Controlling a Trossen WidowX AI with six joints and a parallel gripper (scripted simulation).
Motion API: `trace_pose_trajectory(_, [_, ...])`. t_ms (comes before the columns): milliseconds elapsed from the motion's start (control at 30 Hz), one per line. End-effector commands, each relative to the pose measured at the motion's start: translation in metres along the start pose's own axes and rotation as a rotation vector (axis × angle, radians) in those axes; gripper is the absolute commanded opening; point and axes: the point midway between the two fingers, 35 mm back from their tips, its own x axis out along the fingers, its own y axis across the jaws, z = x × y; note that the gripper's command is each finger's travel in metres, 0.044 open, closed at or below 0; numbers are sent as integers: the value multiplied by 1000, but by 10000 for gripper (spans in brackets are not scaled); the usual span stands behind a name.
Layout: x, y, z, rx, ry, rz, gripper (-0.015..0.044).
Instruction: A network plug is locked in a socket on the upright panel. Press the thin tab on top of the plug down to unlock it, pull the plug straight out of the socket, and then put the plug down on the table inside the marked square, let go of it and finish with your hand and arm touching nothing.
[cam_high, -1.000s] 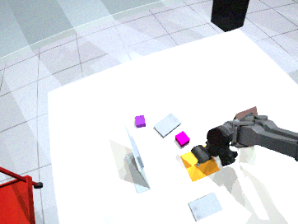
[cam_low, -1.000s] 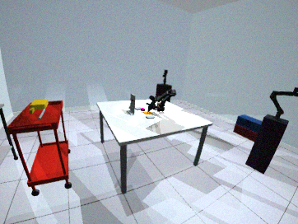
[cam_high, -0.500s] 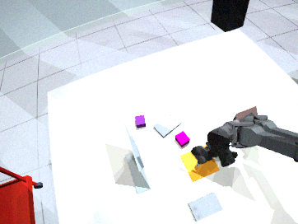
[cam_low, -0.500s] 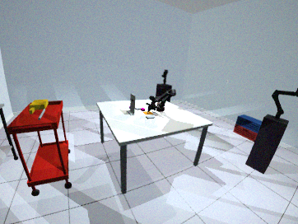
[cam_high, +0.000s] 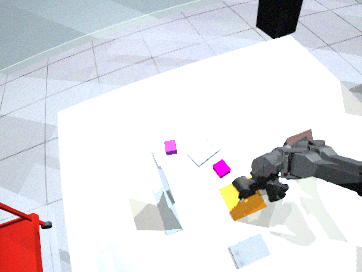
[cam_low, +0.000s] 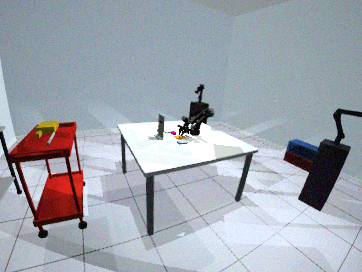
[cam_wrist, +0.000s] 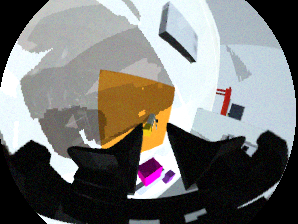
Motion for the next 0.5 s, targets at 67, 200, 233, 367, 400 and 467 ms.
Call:
trace_pose_trajectory(67, [-4, -1, 0, -6, -2, 0, 156])
trace_pose_trajectory(200, [-6, -1, -1, -6, -1, 2, 156])
trace_pose_trajectory(233, [-7, -1, -1, -6, 0, 2, 156])
trace_pose_trajectory(367, [-10, -1, -2, -5, 1, 3, 156])
trace_pose_trajectory(400, [-10, -1, -2, -5, 1, 3, 156])
trace_pose_trajectory(467, [-12, -1, -2, -5, 1, 3, 156])
